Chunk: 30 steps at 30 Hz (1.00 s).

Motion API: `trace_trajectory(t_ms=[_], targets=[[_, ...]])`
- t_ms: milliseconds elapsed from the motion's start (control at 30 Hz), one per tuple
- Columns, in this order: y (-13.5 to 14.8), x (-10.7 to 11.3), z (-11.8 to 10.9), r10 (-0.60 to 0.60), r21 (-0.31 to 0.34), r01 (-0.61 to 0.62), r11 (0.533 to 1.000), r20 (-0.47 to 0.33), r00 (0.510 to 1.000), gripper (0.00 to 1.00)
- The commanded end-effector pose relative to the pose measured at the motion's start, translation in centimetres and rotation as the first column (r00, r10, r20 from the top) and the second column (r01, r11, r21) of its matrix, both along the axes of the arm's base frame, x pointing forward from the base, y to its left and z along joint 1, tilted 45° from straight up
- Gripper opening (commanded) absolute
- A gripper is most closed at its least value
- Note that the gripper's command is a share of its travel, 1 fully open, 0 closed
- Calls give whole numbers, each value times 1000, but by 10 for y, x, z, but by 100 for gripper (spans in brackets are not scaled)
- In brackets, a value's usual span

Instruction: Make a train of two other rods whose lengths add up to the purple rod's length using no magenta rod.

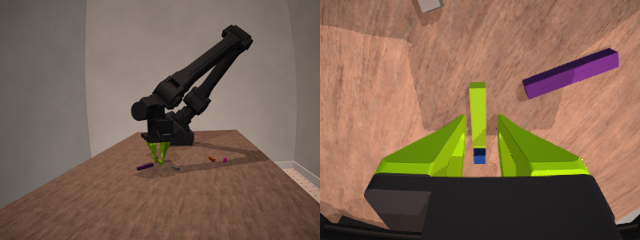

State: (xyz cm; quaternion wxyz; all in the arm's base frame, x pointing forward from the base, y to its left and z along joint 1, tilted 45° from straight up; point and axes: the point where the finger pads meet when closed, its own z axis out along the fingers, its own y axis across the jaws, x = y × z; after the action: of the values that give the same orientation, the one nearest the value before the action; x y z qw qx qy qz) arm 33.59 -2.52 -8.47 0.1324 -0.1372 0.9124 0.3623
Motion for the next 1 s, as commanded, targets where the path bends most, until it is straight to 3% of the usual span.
trace_trajectory(t_ms=[0,600,633,967], targets=[[7,-1,-5,7,6,-6,1000,-9,1000,24],[7,-1,-5,7,6,-6,1000,-9,1000,24],[7,-1,-5,7,6,-6,1000,-9,1000,5],[7,-1,-5,7,6,-7,1000,-9,1000,5]])
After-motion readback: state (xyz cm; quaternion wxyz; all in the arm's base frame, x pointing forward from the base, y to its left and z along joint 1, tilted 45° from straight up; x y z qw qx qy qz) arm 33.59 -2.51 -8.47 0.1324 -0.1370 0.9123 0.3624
